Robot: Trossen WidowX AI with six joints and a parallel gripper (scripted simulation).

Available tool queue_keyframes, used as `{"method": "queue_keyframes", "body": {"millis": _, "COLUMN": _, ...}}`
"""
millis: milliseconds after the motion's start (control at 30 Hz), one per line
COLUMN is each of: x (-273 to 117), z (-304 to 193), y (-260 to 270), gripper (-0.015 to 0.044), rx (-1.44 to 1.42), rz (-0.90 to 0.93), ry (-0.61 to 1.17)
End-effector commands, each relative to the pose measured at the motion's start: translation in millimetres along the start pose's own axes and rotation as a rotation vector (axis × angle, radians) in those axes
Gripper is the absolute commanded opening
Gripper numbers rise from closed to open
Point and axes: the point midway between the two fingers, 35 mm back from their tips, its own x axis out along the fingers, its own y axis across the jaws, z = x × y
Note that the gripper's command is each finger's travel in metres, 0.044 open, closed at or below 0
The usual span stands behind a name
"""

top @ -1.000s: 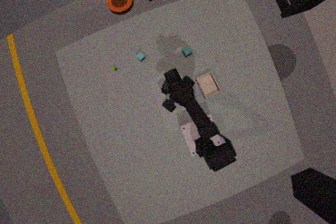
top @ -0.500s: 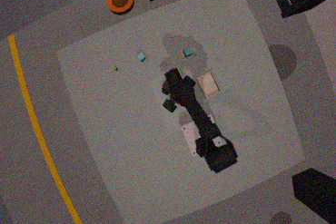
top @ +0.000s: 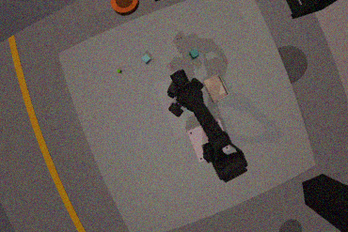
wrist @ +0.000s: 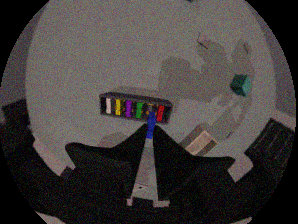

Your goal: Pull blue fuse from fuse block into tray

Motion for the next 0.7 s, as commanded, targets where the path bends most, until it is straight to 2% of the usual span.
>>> {"method": "queue_keyframes", "body": {"millis": 0, "x": -6.4, "z": 0.6, "y": 0.1, "gripper": 0.0000, "rx": -0.004, "rz": 0.002, "ry": -0.002}}
{"method": "queue_keyframes", "body": {"millis": 133, "x": -7.4, "z": -0.4, "y": -3.2, "gripper": 0.0000, "rx": -0.004, "rz": 0.001, "ry": -0.002}}
{"method": "queue_keyframes", "body": {"millis": 667, "x": -8.2, "z": -35.2, "y": -81.6, "gripper": 0.0000, "rx": -0.004, "rz": -0.006, "ry": 0.001}}
